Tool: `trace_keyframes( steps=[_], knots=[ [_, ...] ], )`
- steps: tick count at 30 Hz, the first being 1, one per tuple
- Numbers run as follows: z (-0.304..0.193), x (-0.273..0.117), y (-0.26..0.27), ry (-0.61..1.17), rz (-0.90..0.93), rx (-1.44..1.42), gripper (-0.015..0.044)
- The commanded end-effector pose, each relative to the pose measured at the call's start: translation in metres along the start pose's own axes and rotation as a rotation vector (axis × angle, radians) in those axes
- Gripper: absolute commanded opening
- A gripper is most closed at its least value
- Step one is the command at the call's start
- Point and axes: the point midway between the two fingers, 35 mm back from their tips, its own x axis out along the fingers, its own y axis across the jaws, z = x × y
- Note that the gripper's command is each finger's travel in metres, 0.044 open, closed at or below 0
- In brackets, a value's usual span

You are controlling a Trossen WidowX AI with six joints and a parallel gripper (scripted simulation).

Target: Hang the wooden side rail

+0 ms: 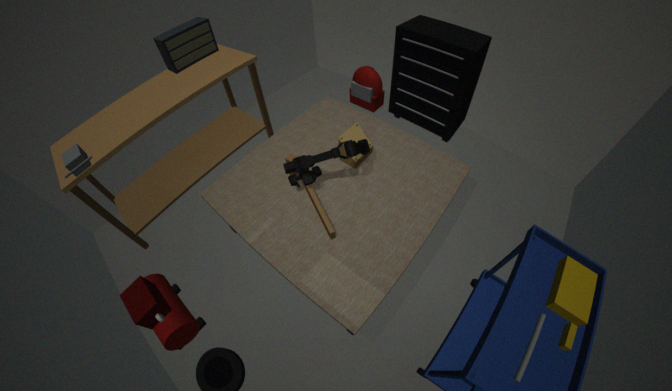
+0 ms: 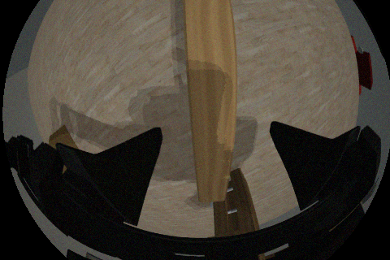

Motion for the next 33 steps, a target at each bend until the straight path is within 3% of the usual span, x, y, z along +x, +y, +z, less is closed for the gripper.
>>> trace_keyframes(
  steps=[1, 21, 33],
  knots=[
    [-0.001, 0.009, 0.003, -0.006, 0.01, 0.011, 0.044],
    [0.0, 0.035, 0.005, -0.009, 0.013, 0.007, 0.044],
    [0.0, 0.035, 0.005, -0.009, 0.013, 0.007, 0.0125]
  ],
)
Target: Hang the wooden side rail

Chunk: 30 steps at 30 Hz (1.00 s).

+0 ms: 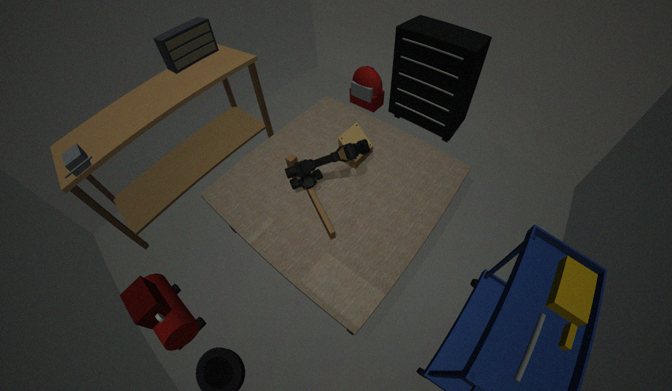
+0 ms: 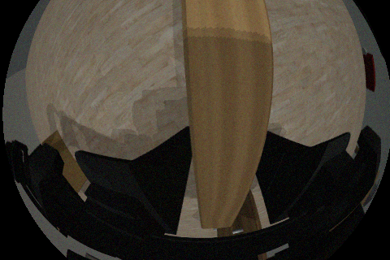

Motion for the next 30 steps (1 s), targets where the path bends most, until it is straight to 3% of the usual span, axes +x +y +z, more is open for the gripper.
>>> trace_keyframes(
  steps=[1, 6, 10, 30],
  knots=[
    [0.0, 0.0012, 0.0012, -0.006, 0.003, 0.008, 0.0118],
    [0.0, 0.0012, 0.0012, -0.006, 0.003, 0.008, 0.0085],
    [0.0, 0.0012, 0.0012, -0.006, 0.003, 0.008, 0.0],
    [0.0027, -0.0004, 0.0021, -0.006, 0.003, -0.119, 0.0]
  ],
)
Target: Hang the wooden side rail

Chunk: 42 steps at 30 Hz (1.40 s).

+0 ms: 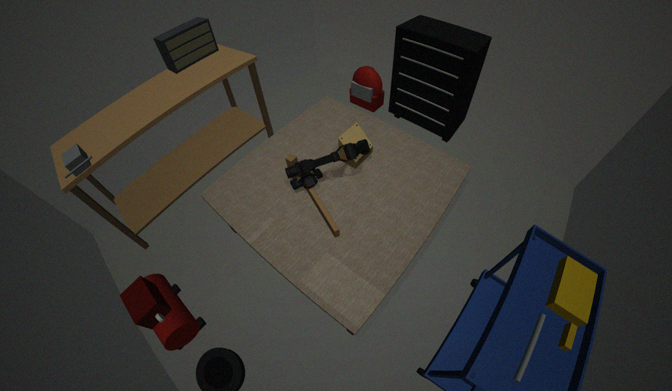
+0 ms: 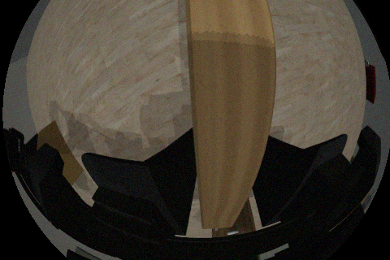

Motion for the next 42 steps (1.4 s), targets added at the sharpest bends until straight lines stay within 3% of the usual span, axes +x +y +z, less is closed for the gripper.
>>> trace_keyframes(
  steps=[1, 42],
  knots=[
    [0.003, 0.0, 0.0, -0.003, -0.002, -0.058, 0.0],
    [-0.004, 0.001, 0.022, -0.003, -0.005, -0.358, 0.0]
  ],
)
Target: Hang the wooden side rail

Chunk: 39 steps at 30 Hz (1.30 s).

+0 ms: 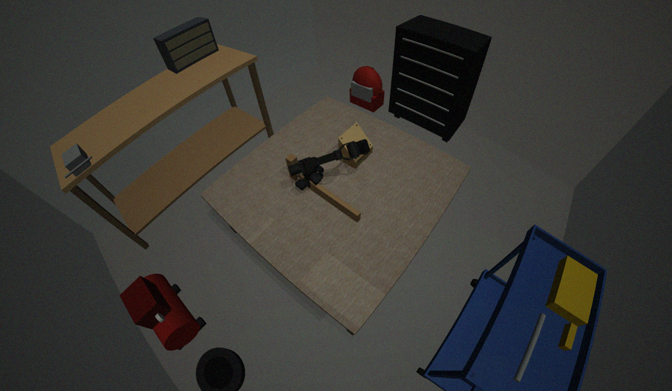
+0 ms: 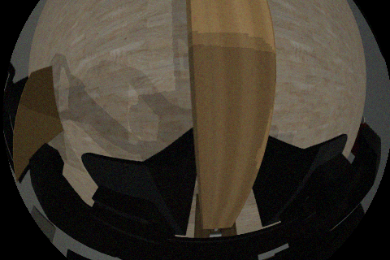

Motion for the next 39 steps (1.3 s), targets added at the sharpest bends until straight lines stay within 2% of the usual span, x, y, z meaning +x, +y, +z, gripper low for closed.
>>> trace_keyframes(
  steps=[1, 39],
  knots=[
    [0.0, 0.0, -0.0003, 0.0, 0.0, 0.001, 0.0],
    [0.0, -0.0049, -0.0003, 0.0, 0.004, -0.016, 0.0]
  ],
)
